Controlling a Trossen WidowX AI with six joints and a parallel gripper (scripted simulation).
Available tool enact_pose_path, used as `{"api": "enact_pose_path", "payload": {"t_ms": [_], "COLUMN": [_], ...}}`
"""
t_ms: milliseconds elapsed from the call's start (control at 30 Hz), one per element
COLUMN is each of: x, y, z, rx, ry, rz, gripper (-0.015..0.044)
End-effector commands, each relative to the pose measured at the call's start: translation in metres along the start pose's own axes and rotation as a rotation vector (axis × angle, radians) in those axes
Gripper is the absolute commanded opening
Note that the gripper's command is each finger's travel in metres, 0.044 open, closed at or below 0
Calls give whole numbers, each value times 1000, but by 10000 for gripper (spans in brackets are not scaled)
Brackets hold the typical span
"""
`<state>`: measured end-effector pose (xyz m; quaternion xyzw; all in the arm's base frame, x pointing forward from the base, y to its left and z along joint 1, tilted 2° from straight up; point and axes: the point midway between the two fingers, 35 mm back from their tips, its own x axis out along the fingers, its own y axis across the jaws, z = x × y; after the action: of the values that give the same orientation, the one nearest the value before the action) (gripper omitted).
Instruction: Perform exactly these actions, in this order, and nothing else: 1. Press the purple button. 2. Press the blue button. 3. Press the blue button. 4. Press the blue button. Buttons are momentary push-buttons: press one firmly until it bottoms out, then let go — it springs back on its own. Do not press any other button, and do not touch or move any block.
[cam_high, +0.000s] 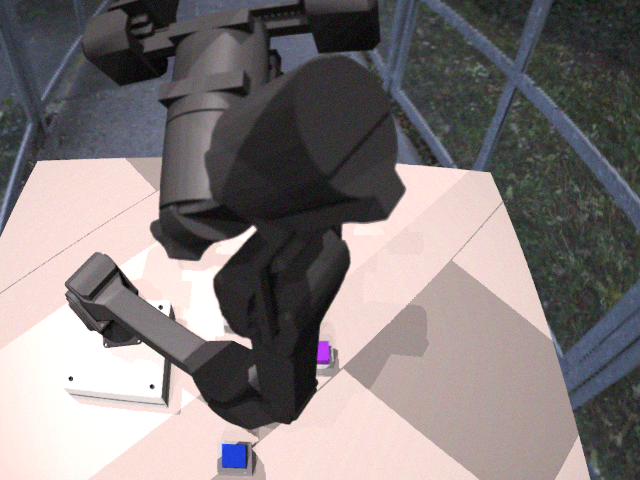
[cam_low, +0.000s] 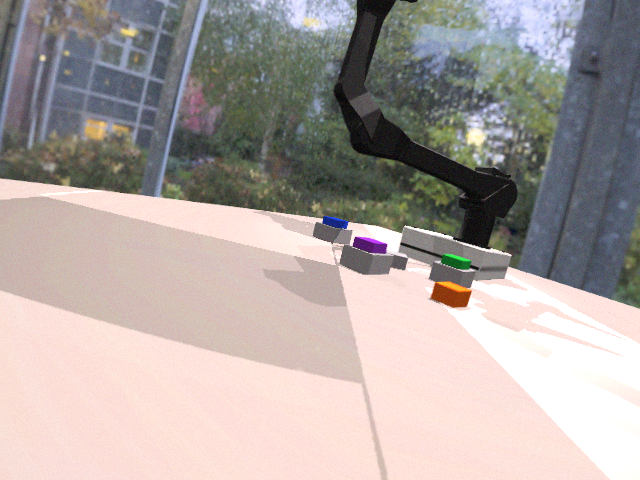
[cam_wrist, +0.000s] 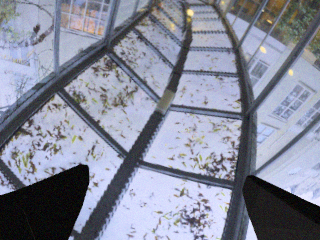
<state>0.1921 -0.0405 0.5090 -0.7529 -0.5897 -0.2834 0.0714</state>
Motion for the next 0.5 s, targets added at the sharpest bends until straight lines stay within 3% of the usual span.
{"api": "enact_pose_path", "payload": {"t_ms": [0,233,467], "x": [0,27,78], "y": [-2,-81,-139], "z": [-1,-29,1], "rx": [-16,-618,-1188], "ry": [-3,-175,-474], "rz": [1,11,-80], "gripper": [400,400,400]}}
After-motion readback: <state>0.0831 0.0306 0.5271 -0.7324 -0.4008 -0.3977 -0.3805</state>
